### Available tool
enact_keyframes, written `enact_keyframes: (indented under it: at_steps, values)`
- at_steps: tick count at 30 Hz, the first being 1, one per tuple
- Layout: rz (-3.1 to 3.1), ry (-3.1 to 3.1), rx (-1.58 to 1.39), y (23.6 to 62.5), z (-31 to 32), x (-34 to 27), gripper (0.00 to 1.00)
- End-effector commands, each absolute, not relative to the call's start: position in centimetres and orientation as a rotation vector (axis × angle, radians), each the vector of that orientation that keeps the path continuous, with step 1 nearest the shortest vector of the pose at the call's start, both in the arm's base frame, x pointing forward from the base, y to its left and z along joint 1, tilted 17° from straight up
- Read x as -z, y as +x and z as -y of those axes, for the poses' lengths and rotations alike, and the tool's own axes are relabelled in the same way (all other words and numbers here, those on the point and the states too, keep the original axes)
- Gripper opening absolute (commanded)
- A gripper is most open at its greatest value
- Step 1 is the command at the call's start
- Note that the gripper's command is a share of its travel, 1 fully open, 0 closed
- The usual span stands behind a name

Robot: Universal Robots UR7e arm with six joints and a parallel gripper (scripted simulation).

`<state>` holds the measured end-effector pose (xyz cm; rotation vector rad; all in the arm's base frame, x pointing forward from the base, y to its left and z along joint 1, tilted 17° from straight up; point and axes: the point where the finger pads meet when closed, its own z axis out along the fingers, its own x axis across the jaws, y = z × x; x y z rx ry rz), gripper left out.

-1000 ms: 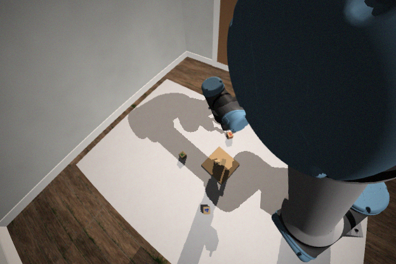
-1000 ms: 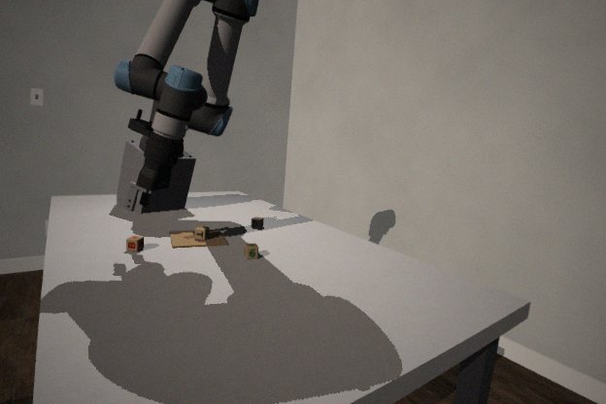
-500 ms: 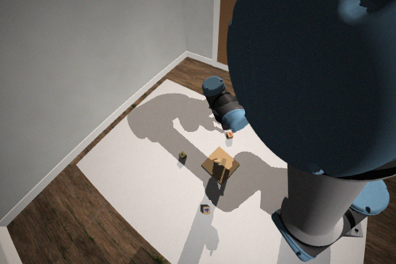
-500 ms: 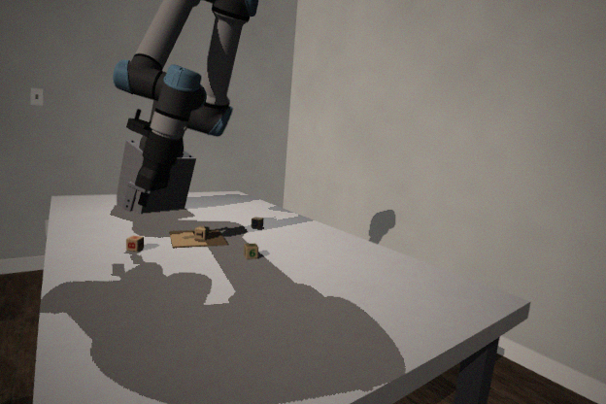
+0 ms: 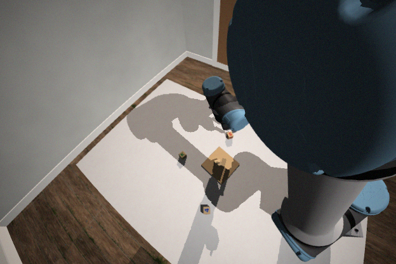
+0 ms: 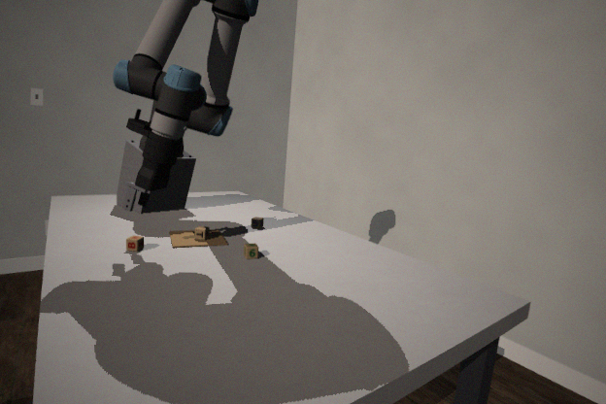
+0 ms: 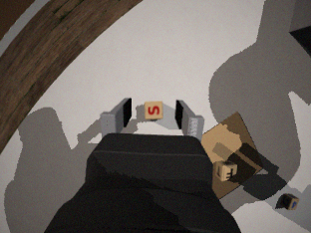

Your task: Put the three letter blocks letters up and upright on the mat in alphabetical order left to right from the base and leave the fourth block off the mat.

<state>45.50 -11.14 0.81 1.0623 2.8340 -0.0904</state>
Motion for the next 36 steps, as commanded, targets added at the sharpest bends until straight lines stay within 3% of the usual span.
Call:
enact_keyframes:
  at_steps: [1,21,31,36]
  values:
    - [-2.833,1.062,0.091,45.5,11.2,-0.9,1.0]
    - [-2.824,1.05,0.057,45.3,9.6,-1.4,1.0]
    - [-2.768,0.948,-0.231,41.5,-3.1,-4.9,1.0]
    - [-2.759,0.927,-0.287,40.4,-5.4,-5.5,1.0]
